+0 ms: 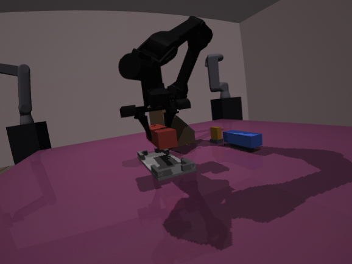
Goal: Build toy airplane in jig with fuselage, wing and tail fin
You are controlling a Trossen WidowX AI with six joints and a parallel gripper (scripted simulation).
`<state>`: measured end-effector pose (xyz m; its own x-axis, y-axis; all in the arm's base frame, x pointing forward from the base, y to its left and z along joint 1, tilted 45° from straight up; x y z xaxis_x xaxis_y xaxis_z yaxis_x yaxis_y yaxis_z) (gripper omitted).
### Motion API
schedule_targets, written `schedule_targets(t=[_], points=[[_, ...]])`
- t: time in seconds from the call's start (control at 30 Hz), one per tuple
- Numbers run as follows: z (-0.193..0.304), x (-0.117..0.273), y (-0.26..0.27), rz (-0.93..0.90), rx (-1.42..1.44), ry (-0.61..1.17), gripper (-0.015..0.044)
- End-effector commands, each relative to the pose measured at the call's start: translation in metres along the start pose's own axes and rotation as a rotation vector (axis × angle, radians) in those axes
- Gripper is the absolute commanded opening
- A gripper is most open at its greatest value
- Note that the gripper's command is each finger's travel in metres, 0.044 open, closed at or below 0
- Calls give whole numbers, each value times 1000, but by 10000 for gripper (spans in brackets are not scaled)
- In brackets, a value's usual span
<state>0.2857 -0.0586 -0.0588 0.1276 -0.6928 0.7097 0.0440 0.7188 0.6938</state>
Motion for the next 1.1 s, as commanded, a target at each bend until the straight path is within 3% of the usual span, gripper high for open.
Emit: schedule_targets(t=[0.0, 1.07], points=[[0, 0, -1, 6, 6, 0, 195], [0, -39, -2, 5, 6, 0, 195]])
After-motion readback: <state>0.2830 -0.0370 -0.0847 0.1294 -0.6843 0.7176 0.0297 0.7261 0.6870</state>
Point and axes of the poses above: the point midway between the two fingers, 35 mm back from their tips, its own x axis back along the fingers, its own y axis across the jaws, z = x × y, the point moved 5 cm from there along x, back along the fingers, and after that the axes turned 5 degrees about -x, right-handed, at the moved point
